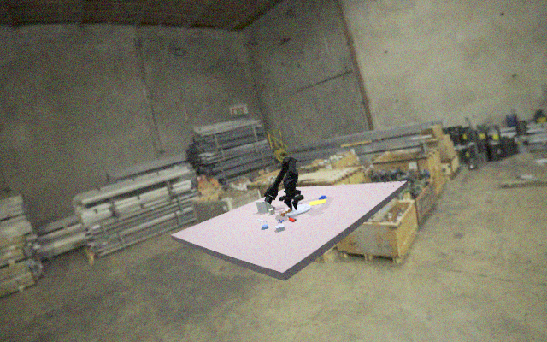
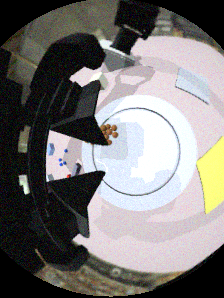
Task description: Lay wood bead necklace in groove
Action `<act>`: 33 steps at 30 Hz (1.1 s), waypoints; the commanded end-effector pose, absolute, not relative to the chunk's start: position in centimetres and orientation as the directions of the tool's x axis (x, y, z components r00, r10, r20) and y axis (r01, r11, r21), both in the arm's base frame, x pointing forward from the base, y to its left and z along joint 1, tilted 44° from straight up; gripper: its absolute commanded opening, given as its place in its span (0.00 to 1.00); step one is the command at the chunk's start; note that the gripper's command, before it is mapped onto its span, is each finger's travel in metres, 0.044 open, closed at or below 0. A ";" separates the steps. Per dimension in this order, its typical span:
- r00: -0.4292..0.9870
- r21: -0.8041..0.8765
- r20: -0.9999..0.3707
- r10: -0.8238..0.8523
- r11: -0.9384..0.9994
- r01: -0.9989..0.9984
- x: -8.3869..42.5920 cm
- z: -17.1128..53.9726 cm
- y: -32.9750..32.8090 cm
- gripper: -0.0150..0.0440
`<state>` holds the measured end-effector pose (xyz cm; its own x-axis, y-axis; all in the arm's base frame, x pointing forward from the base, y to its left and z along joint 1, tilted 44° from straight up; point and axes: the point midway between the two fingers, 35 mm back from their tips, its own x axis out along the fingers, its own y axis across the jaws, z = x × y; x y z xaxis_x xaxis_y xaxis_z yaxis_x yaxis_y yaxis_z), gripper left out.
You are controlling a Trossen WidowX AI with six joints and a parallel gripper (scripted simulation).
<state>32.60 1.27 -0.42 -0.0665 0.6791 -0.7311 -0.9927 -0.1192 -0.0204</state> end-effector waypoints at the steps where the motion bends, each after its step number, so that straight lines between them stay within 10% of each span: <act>1: -0.067 -0.020 -0.731 0.679 -0.121 -0.992 32.6 -0.4 1.3 0.74; 7: -0.068 -0.018 -0.729 0.681 -0.119 -0.993 32.6 0.4 0.5 1.00; 33: -0.068 -0.017 -0.728 0.682 -0.117 -0.993 32.6 1.1 0.0 1.00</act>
<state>32.66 0.02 1.07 -0.0652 0.6856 -0.7251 -0.9935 -0.1126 -0.0171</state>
